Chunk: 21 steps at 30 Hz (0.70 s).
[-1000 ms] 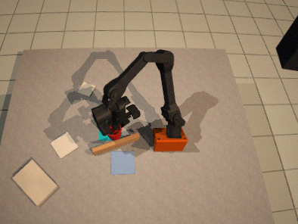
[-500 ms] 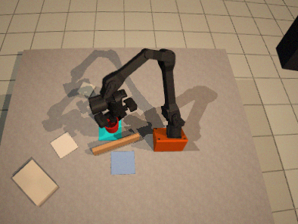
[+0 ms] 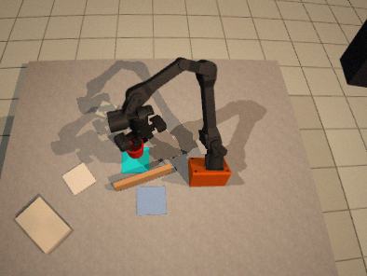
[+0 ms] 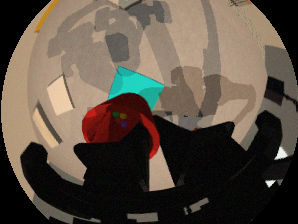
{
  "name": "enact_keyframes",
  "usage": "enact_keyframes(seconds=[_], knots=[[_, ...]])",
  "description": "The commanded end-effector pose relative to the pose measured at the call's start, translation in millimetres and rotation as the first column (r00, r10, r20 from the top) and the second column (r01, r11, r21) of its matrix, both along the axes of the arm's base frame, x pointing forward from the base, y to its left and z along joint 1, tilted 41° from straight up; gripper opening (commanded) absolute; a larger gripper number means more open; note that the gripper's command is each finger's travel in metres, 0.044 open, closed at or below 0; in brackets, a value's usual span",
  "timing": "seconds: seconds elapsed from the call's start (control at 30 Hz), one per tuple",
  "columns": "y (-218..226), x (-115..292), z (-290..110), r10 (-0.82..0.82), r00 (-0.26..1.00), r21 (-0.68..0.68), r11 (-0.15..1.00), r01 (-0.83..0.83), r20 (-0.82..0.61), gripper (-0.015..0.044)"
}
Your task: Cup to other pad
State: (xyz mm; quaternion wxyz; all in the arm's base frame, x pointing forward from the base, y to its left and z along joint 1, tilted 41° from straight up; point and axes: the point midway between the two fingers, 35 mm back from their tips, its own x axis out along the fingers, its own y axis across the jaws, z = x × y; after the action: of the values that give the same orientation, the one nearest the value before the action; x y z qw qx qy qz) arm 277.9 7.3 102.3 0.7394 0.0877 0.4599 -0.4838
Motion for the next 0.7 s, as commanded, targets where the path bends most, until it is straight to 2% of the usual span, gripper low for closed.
enact_keyframes(seconds=[0.0,0.67], knots=[[-4,0,-3,0.001,1.0,-0.005,1.0,-0.001,-0.002,0.0],[-23,5,-24,0.001,1.0,-0.006,1.0,-0.001,-0.001,0.0]])
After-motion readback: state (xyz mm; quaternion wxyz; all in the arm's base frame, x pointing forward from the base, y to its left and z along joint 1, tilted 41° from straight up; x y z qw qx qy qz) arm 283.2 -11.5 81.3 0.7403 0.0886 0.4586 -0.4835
